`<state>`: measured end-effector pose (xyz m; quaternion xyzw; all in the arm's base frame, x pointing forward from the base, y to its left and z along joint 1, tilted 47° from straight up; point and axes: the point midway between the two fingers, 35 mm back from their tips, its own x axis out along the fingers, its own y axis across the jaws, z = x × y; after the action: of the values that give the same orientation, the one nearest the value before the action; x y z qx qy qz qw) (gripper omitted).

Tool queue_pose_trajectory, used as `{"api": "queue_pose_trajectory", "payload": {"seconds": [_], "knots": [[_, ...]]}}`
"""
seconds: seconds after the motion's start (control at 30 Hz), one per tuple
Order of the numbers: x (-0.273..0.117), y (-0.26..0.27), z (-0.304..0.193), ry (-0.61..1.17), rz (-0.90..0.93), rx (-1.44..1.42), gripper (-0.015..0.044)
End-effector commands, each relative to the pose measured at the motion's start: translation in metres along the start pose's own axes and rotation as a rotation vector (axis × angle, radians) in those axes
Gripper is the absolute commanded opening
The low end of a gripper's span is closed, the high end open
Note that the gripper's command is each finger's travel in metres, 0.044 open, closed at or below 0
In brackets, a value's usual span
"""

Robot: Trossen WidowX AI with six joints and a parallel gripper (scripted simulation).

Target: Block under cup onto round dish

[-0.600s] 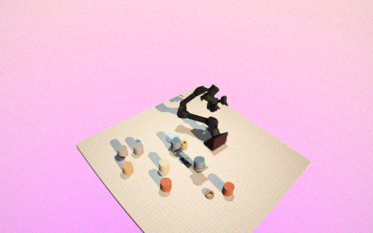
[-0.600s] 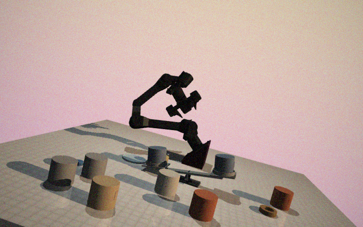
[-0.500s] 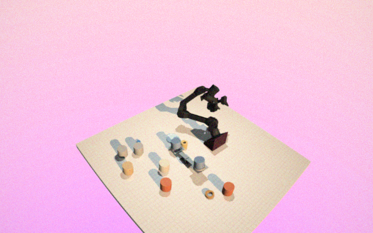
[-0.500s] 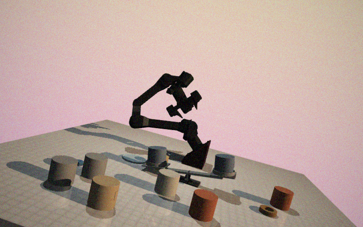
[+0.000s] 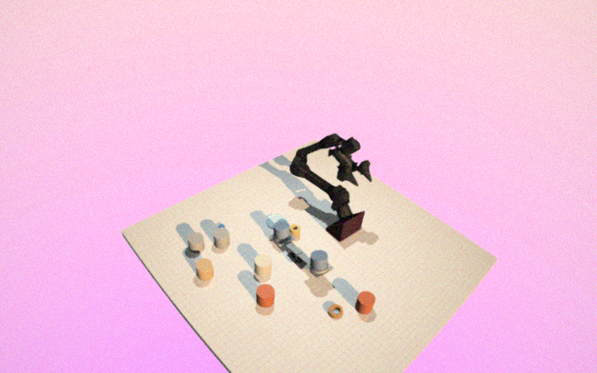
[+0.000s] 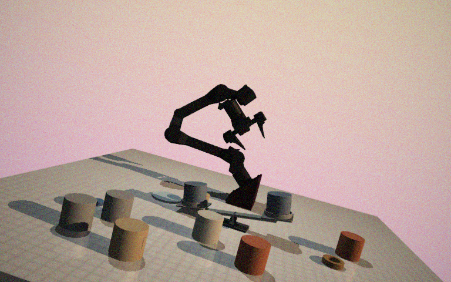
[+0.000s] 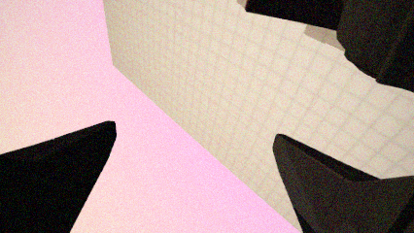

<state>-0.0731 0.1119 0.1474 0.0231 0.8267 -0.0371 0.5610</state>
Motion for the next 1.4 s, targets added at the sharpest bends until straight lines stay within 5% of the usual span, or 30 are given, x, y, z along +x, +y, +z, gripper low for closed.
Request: {"api": "queue_pose_trajectory", "payload": {"seconds": [0.0, 0.67, 1.37], "knots": [[0.000, 0.012, 0.020, -0.101, -0.004, 0.017, 0.0440], [-0.019, 0.040, 0.143, -0.682, -0.258, 0.065, 0.0440], [-0.066, 0.037, 0.252, -1.084, -0.788, -0.045, 0.0440]]}}
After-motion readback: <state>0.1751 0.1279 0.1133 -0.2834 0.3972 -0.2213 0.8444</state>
